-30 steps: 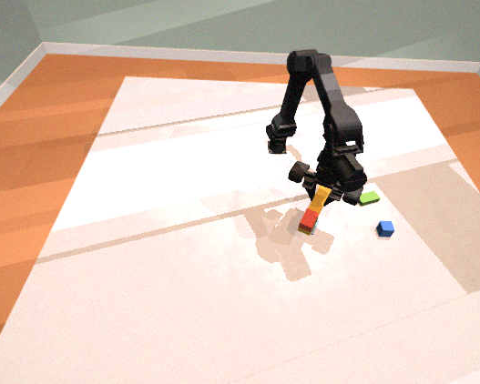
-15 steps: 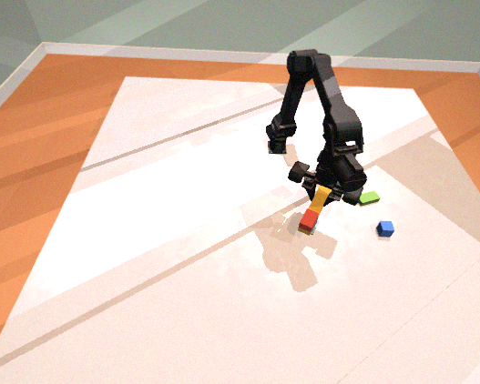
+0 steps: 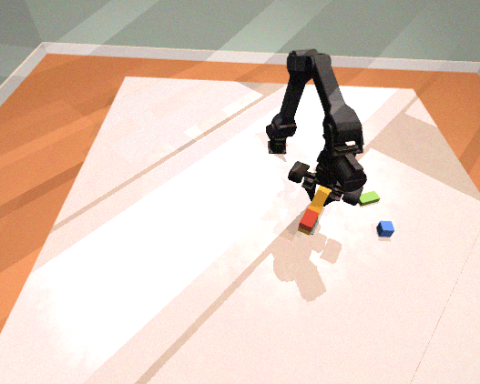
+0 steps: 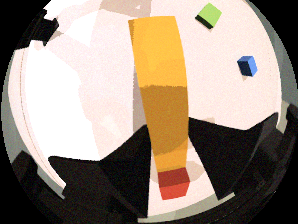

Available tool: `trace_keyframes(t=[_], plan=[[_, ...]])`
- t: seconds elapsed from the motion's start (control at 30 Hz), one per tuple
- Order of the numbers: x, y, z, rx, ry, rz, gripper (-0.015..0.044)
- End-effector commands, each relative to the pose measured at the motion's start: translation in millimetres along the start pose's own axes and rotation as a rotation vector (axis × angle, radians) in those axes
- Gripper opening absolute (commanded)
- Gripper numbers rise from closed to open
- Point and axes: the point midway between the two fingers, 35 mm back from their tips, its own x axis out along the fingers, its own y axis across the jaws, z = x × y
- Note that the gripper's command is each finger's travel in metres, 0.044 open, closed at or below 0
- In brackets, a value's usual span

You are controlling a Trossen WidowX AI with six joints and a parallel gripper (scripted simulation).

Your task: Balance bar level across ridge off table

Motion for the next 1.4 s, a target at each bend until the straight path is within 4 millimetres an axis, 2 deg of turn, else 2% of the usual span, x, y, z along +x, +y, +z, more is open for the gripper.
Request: trace_keyframes(t=[0.0,1.37], plan=[[1.4,0.1,-0.4,-0.003,0.002,0.001,0.0000],[4.9,0.3,0.3,-0.003,0.002,0.001,0.0000]])
